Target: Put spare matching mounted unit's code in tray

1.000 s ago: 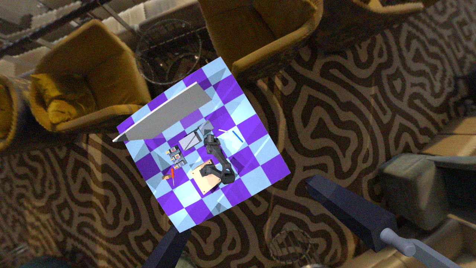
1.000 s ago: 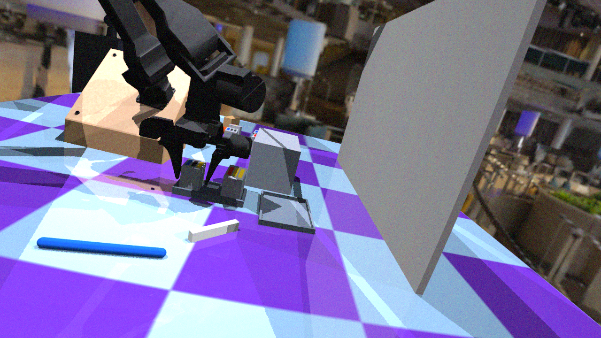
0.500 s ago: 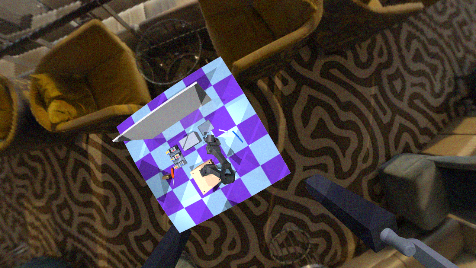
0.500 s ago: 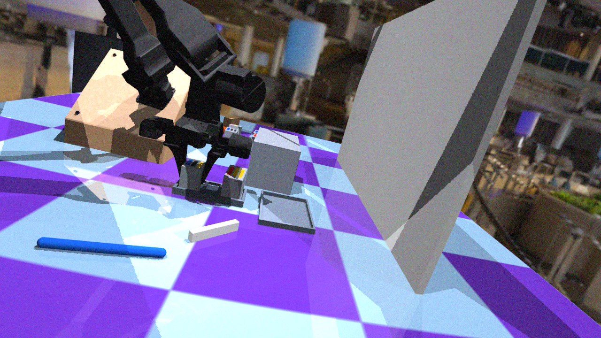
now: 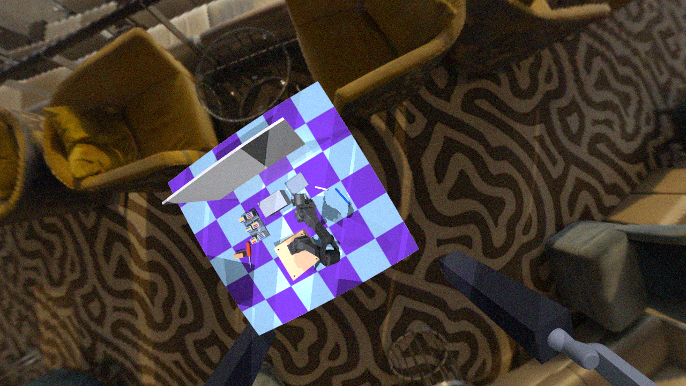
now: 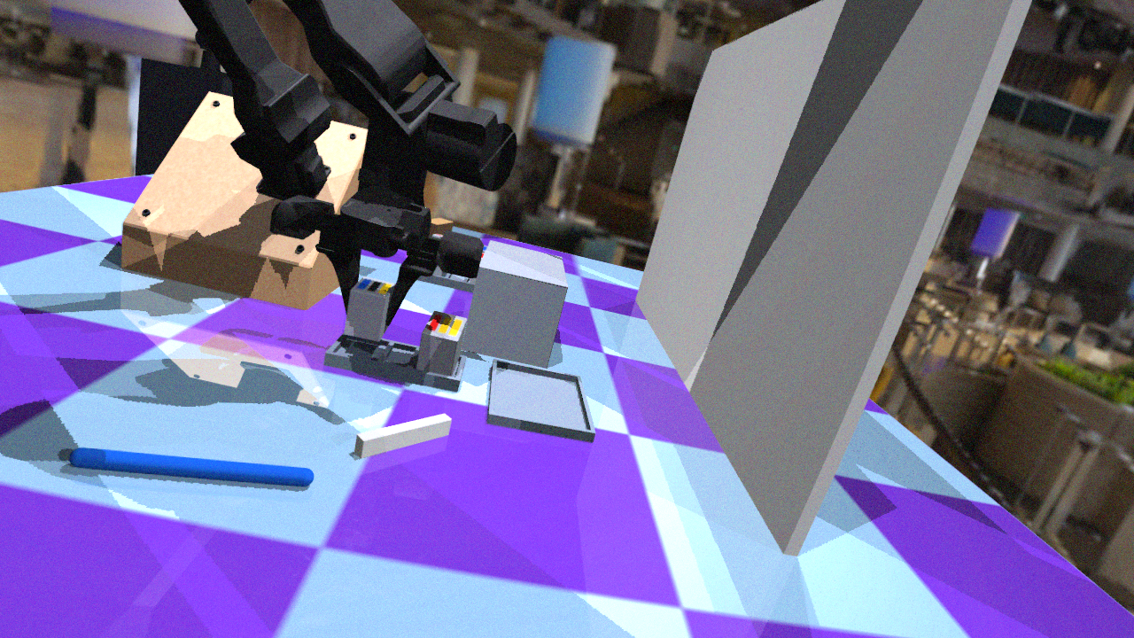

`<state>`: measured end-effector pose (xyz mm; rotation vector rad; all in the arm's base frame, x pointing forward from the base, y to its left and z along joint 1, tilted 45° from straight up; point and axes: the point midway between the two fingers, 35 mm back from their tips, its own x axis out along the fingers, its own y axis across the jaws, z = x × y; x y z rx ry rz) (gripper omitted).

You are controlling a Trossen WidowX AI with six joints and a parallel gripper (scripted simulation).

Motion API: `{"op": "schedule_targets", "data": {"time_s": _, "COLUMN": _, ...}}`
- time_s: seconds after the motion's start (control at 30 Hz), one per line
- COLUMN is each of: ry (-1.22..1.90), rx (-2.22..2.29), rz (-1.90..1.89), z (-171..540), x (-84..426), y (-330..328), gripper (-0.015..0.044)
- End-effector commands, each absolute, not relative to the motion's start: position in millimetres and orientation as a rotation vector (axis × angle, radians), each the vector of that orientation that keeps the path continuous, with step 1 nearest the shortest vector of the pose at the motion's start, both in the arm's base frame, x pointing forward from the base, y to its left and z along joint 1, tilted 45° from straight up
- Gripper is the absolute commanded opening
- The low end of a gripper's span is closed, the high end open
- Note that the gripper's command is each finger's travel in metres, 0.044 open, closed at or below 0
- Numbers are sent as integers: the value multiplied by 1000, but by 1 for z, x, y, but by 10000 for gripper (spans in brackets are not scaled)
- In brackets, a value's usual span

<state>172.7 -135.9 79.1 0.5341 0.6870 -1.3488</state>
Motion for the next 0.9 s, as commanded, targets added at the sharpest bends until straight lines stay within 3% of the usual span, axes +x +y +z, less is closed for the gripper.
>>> {"op": "schedule_targets", "data": {"time_s": 0.0, "ry": 672, "rx": 542, "rz": -1345, "z": 92, "x": 174, "y": -127, "gripper": 0}}
{"op": "schedule_targets", "data": {"time_s": 0.87, "ry": 702, "rx": 524, "rz": -1333, "z": 136, "x": 165, "y": -75, "gripper": 0}}
